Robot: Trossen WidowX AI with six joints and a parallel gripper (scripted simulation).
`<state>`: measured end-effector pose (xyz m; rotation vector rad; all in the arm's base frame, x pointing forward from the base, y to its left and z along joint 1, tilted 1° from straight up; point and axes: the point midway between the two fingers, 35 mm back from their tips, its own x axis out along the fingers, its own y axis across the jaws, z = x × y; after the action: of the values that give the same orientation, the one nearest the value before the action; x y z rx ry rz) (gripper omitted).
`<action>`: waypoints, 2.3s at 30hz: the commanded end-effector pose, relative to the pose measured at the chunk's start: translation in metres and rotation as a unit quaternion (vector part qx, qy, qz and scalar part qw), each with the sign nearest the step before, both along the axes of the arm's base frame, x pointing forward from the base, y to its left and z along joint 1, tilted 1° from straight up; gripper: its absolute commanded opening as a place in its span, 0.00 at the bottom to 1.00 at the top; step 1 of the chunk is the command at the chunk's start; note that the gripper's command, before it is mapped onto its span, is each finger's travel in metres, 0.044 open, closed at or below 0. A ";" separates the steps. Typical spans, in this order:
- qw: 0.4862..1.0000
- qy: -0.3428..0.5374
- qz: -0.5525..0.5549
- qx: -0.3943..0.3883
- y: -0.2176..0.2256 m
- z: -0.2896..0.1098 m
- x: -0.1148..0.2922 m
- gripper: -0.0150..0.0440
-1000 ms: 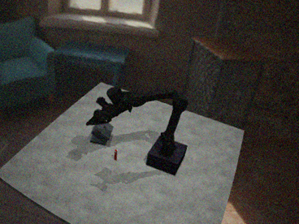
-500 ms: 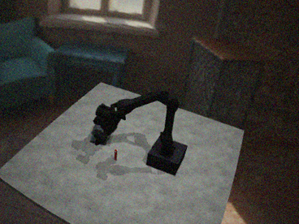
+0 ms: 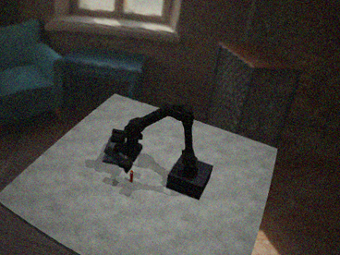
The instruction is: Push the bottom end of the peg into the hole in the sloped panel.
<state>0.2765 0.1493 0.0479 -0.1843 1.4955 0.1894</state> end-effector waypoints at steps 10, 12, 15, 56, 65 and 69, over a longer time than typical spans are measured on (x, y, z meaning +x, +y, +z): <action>1.000 0.020 0.006 -0.009 -0.007 -0.013 -0.007 1.00; 1.000 0.020 0.006 -0.009 -0.007 -0.016 -0.006 1.00; 1.000 0.020 0.006 -0.009 -0.007 -0.021 -0.006 1.00; 1.000 0.018 0.004 -0.009 -0.008 -0.067 -0.005 0.69; 1.000 0.018 0.004 -0.009 -0.008 -0.067 -0.005 0.29; 1.000 0.018 0.004 -0.009 -0.008 -0.067 -0.005 0.25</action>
<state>0.2714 0.1413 -0.0189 -0.2030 1.5323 0.1868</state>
